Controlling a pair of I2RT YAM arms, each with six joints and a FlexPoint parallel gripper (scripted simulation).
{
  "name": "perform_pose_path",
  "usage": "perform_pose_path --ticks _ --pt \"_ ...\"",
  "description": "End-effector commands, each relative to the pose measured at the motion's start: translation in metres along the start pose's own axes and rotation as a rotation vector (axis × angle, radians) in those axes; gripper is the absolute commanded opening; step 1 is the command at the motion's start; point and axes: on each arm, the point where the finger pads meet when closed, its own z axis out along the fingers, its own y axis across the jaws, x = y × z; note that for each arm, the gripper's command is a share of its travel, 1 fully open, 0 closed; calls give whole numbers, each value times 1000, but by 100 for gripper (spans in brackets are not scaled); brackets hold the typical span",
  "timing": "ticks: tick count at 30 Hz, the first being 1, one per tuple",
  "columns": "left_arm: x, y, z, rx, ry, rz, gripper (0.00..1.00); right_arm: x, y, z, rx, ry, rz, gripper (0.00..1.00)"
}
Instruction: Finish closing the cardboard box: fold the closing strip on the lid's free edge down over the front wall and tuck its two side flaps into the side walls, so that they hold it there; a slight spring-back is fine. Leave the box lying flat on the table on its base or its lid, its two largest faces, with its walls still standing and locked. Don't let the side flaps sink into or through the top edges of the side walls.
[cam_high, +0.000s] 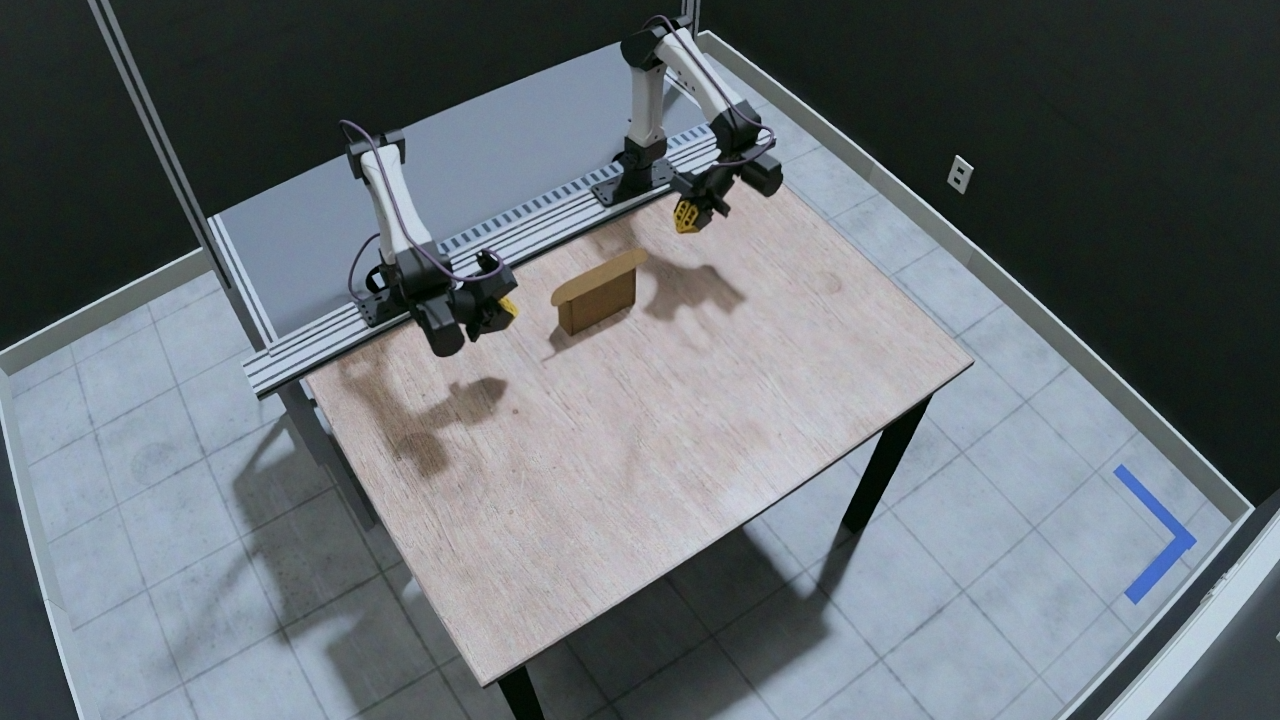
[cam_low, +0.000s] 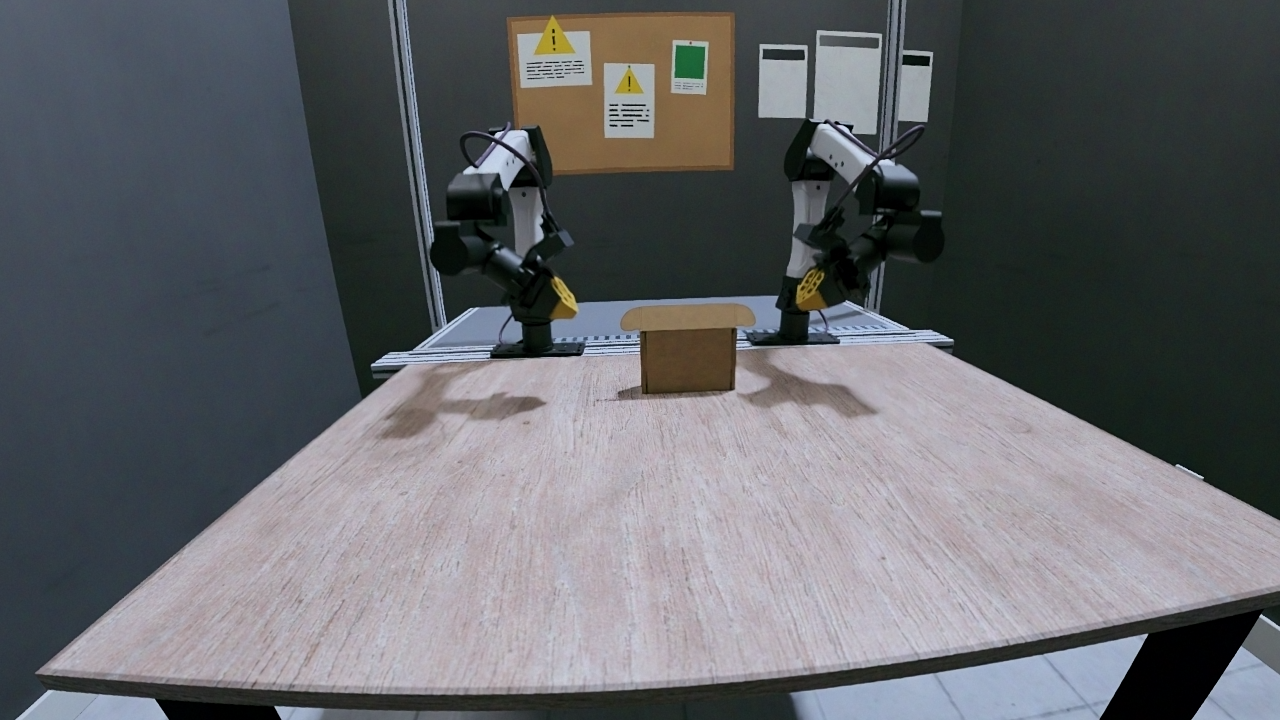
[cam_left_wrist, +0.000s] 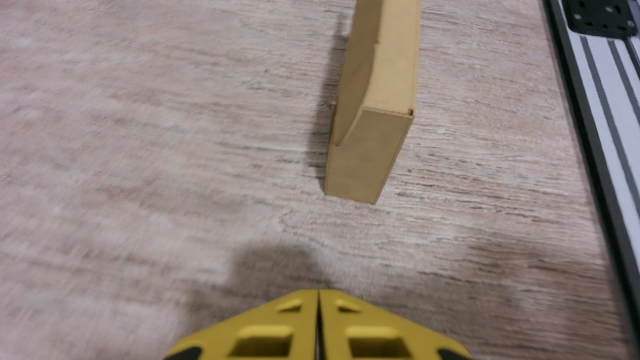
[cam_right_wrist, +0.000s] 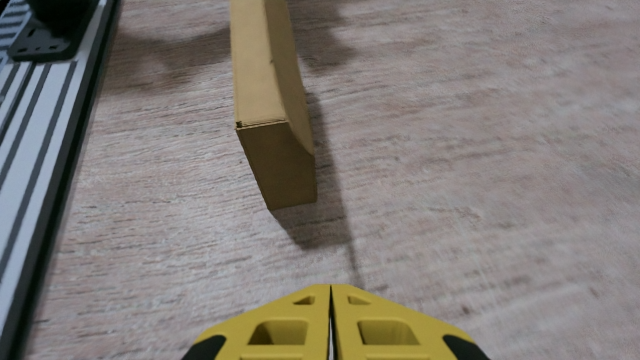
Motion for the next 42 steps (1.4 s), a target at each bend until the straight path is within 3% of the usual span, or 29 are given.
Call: perform_pose_path --ticks 1,6,11,42 --pt "-8 -6 -17 -2 41 -62 0 -5 5 -19 3 43 77 0" --pt "-13 -5 -33 -35 73 -115 0 -11 3 -36 38 76 126 0" --pt "-6 -15 -23 -35 118 -207 0 -4 12 -27 38 121 217 0" --pt "-17 -3 -31 -287 315 -526 0 -16 -1 -34 293 320 528 0"
